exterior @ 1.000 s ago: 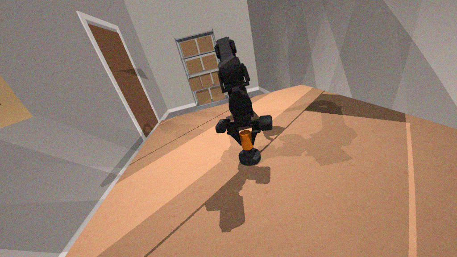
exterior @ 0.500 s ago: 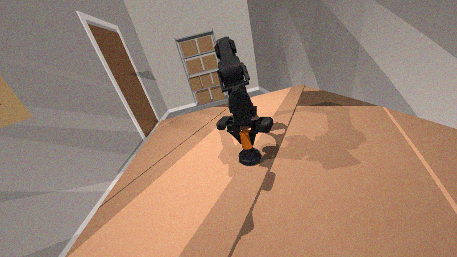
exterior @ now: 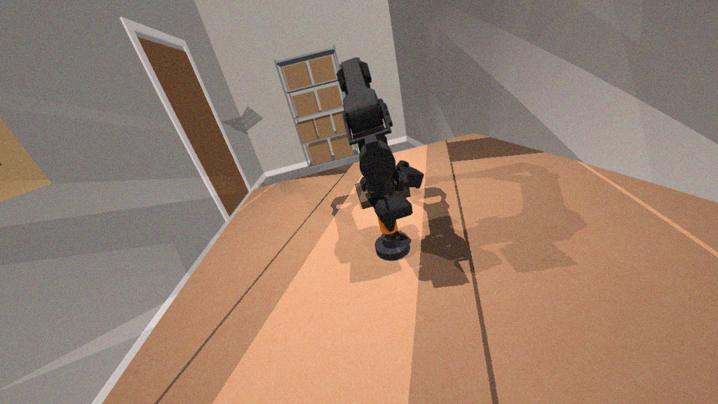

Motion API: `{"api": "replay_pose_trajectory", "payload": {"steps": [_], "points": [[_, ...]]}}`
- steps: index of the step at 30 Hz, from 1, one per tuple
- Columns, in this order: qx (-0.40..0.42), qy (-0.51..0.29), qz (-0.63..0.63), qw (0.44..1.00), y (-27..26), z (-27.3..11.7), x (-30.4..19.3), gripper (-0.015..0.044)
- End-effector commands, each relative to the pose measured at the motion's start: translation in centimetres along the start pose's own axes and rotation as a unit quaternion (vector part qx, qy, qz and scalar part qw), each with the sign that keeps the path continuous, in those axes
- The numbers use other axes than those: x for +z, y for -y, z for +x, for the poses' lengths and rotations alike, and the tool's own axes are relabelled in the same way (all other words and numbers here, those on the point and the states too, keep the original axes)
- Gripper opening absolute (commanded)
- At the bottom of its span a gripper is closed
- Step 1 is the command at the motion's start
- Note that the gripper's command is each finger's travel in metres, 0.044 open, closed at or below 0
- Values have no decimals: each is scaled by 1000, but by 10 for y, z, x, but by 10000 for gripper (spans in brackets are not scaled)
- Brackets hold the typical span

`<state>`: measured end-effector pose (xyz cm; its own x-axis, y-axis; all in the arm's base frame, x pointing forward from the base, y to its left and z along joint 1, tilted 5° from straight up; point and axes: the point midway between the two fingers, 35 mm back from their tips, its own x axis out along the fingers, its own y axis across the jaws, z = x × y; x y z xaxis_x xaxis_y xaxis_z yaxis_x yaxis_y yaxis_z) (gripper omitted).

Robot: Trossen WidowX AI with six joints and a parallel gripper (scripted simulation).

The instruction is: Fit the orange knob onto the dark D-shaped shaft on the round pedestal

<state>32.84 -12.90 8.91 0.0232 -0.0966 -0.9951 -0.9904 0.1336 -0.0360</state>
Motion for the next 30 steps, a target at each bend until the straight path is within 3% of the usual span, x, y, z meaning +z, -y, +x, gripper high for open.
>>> {"api": "replay_pose_trajectory", "payload": {"steps": [1,10,22,30], "points": [[-4,0,198,980,-2,0,0,0],[-4,1,492,871,-2,-3,0,0],[-3,3,789,614,2,-5,-1,0],[-3,3,793,610,4,-5,-1,0]]}}
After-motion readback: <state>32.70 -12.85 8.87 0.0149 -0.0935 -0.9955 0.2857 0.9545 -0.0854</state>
